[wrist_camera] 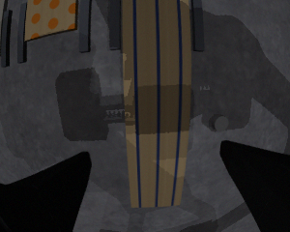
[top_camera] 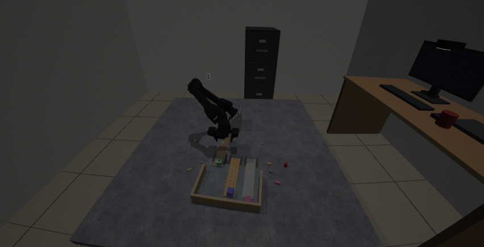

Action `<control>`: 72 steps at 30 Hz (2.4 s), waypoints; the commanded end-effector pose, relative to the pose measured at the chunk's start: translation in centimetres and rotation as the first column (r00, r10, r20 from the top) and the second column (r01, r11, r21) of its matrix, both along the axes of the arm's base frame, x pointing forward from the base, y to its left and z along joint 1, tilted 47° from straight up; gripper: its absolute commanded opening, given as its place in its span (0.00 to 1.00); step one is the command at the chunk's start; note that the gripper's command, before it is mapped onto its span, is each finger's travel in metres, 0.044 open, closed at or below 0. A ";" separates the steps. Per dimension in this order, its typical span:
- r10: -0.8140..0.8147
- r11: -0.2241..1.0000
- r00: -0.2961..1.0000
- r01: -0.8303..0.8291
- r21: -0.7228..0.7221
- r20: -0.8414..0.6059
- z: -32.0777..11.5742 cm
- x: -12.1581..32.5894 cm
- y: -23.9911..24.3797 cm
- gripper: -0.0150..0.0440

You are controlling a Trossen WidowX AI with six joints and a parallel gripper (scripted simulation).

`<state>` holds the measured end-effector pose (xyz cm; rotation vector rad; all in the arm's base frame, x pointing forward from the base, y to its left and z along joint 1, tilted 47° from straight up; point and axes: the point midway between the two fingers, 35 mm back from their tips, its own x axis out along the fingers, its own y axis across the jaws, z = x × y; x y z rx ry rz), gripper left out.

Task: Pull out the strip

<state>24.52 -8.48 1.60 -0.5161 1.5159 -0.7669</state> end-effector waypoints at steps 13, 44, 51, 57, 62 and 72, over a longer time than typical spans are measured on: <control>0.003 1.000 1.000 -0.003 -0.003 0.006 0.5 5.2 -0.3 1.00; 0.003 1.000 1.000 -0.003 -0.004 0.011 2.1 14.6 -1.1 1.00; 0.003 1.000 1.000 -0.003 -0.003 0.011 2.0 14.9 -1.4 0.82; 0.004 1.000 1.000 -0.003 -0.003 0.012 1.3 14.9 -2.1 0.68; 0.004 1.000 1.000 -0.004 -0.003 0.012 0.7 14.8 -2.7 0.68; 0.004 1.000 1.000 -0.004 -0.004 0.012 -0.4 14.7 -3.9 0.68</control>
